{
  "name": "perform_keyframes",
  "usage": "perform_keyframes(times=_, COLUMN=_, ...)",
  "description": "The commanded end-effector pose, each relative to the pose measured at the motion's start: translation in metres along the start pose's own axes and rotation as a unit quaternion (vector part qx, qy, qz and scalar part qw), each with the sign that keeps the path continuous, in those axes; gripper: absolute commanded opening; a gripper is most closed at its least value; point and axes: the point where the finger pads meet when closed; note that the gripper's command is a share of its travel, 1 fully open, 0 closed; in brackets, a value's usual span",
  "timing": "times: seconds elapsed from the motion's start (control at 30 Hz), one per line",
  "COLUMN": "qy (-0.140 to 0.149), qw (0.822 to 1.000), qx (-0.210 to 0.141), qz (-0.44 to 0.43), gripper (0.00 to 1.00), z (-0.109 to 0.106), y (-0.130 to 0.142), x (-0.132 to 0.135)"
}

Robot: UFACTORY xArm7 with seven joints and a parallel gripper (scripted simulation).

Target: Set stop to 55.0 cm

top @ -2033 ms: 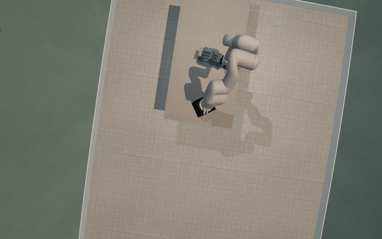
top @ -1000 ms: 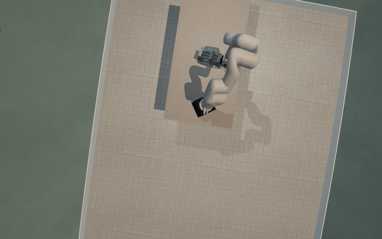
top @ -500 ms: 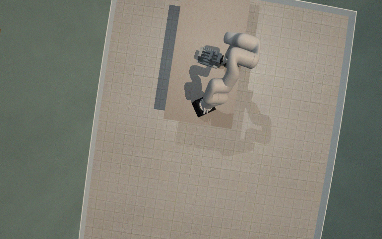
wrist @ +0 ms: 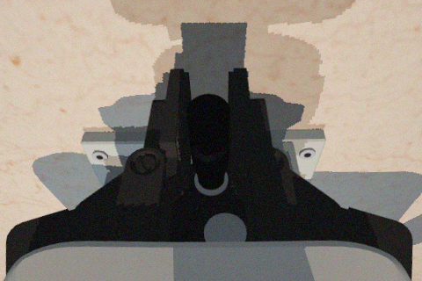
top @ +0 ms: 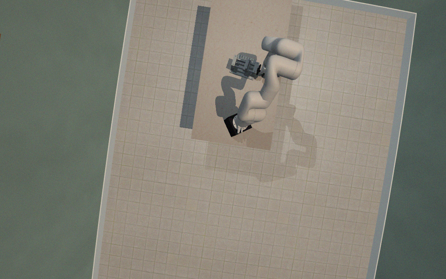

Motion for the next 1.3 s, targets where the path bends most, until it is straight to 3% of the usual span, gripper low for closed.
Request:
perform_keyframes(times=0.0, qy=-0.002, qw=1.0, qx=0.0, qz=0.0, gripper=0.06, z=-0.002, y=0.0, x=-0.0032)
perform_keyframes(times=1.27, qy=-0.002, qw=1.0, qx=0.0, qz=0.0, gripper=0.06, z=-0.0067, y=-0.0006, x=-0.0115)
Point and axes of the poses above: the point where the finger pads meet when closed, its own z axis out along the fingers, its own x axis across the jaws, y = z × x, and after that the axes turned 4 degrees about -z, right-handed
